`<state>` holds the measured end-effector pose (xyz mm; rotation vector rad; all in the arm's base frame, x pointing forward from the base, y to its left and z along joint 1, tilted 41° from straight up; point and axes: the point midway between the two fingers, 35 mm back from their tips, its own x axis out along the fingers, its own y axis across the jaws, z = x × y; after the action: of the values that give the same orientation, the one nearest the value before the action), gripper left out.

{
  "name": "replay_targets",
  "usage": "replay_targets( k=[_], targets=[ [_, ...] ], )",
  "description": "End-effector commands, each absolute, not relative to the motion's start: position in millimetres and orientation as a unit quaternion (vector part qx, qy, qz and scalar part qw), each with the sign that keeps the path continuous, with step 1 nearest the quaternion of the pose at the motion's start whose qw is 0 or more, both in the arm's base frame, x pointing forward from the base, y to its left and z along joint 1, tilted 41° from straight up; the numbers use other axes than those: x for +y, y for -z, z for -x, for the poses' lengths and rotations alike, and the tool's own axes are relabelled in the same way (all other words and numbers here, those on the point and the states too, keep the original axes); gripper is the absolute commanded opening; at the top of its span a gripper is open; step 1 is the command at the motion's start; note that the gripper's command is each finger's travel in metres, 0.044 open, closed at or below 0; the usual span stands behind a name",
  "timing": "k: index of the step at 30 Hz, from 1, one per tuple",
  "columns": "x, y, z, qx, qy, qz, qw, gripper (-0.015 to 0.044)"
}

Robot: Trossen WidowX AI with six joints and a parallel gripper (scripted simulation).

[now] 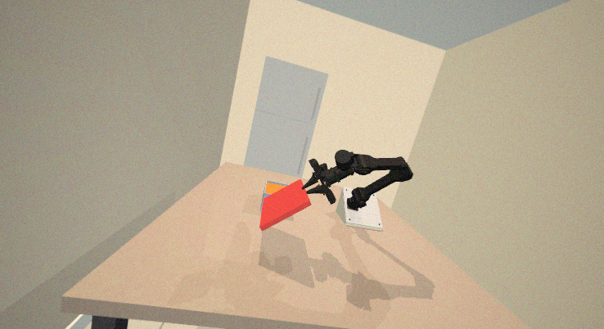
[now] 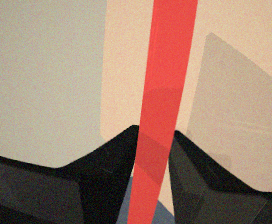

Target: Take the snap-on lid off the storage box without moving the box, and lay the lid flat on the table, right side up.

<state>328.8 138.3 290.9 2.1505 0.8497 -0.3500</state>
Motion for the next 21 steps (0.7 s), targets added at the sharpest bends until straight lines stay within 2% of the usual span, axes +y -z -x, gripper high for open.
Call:
replay_targets(
  k=[1, 21],
  targets=[
    [139, -288, -329, 0.330, 0.139, -0.848, 0.391, 0.0000],
    [149, -276, -329, 0.330, 0.139, -0.848, 0.390, 0.0000]
  ],
)
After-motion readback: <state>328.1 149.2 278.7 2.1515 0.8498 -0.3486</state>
